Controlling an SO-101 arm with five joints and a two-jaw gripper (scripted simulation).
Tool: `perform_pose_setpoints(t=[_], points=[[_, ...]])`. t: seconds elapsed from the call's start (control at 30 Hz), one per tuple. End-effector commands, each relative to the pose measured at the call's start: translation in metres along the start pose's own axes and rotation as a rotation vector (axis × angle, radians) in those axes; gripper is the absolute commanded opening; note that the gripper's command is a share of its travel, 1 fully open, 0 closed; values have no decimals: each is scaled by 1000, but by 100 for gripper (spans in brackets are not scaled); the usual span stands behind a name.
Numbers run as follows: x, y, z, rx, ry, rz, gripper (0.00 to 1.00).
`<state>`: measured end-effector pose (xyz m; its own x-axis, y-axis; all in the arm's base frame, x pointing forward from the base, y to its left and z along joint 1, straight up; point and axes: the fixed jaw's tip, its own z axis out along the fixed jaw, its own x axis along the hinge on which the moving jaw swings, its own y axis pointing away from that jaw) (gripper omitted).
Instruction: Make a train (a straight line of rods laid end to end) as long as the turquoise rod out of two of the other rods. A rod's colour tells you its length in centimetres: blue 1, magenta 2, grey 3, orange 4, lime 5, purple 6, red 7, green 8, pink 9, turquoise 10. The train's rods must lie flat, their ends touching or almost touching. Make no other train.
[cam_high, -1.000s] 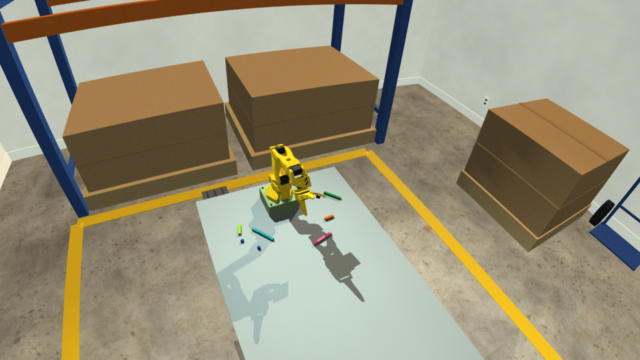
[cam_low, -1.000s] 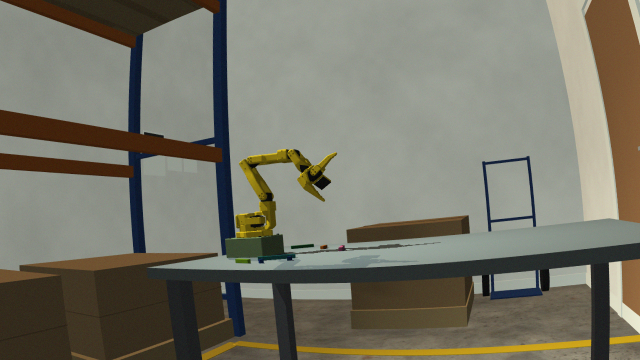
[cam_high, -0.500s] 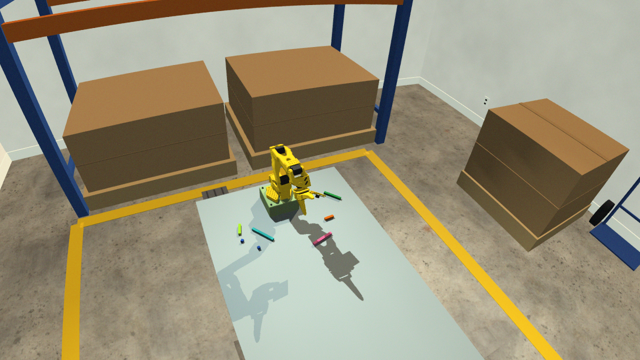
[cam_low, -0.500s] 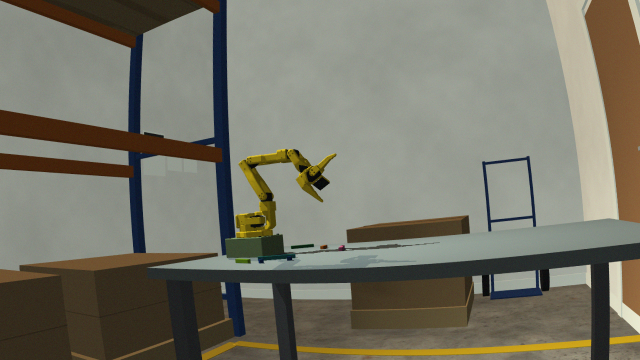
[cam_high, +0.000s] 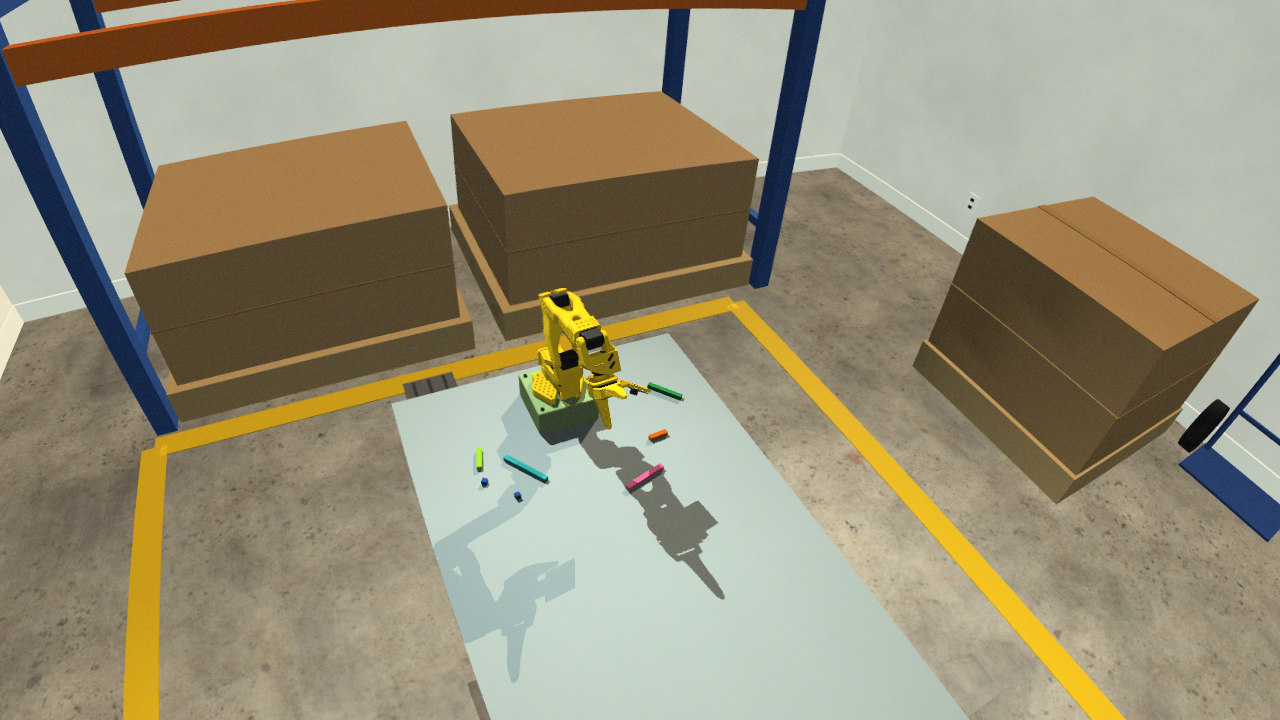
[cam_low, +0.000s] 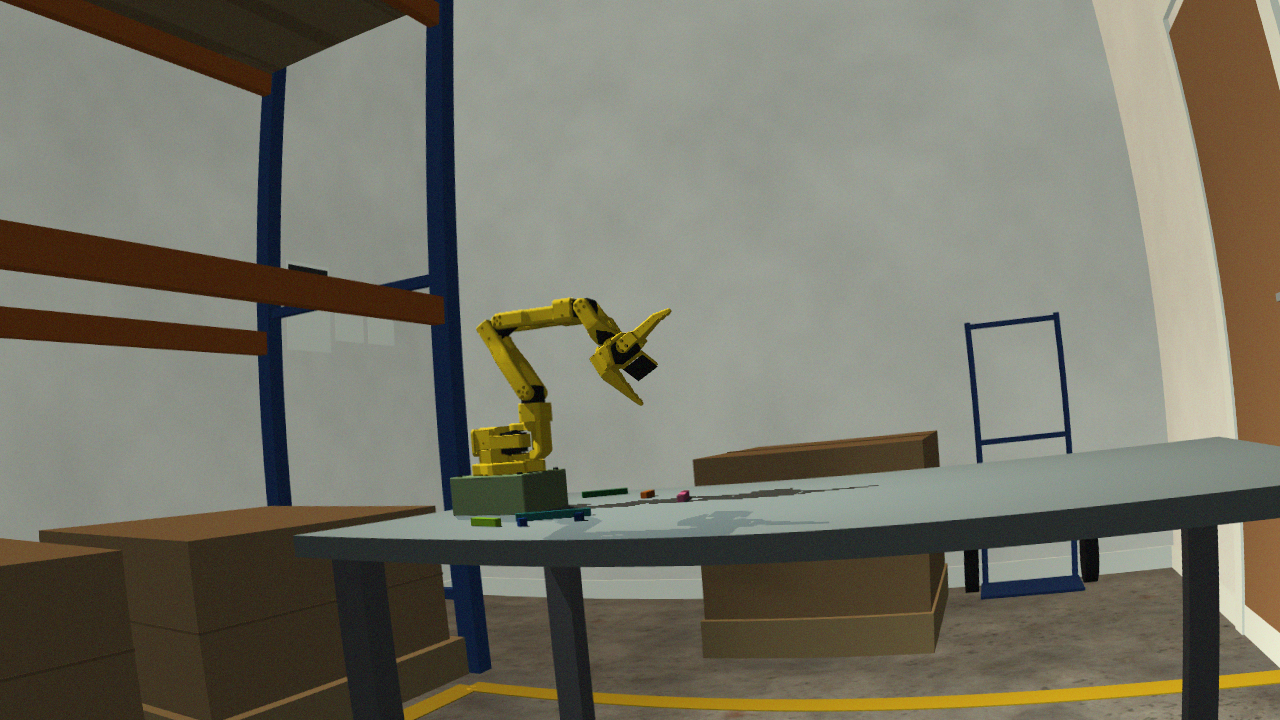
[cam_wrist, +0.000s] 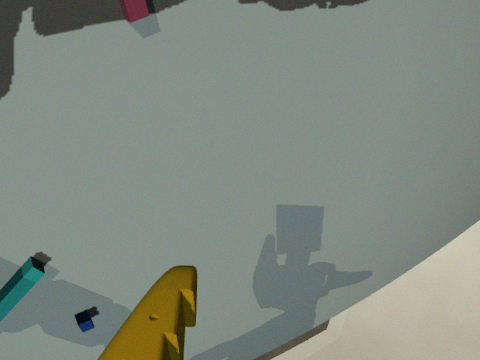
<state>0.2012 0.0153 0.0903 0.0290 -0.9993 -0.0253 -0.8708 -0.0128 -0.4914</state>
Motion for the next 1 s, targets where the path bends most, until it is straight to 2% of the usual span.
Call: perform_pose_setpoints(t=[0.0,0.27,0.33,0.37,0.53,0.67,0.83,0.9,0.97], points=[[0,4,-1,-13,-1,-9,100],[1,9,-2,-36,0,-20,100],[1,9,-2,-36,0,-20,100],[0,4,-2,-17,0,-11,100],[4,5,-3,-20,9,5,100],[15,9,-6,-30,36,54,100],[38,19,-14,-54,97,171,100],[38,19,-14,-54,97,171,100],[48,26,-19,-67,128,233,100]])
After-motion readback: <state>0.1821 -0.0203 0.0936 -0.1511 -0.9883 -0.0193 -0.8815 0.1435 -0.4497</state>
